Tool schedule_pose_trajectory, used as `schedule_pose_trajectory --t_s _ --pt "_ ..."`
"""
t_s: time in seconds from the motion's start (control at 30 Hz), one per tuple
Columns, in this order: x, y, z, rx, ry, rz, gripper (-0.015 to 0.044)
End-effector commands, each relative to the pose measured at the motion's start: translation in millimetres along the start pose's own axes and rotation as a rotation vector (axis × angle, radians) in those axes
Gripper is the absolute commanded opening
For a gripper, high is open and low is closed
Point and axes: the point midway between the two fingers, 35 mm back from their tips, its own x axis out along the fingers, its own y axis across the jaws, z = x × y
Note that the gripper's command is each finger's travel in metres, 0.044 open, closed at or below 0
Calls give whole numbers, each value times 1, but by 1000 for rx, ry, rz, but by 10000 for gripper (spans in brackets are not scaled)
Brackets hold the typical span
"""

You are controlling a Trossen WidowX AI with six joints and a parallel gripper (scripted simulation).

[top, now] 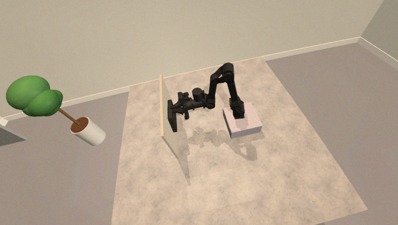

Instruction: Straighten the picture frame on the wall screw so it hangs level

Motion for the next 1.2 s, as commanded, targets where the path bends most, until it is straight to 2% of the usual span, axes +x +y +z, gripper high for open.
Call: schedule_pose_trajectory --t_s 0.0,1.17 --pt "0 1 0 -4 -4 2 0" --pt "0 12 0 -4 -4 2 0"
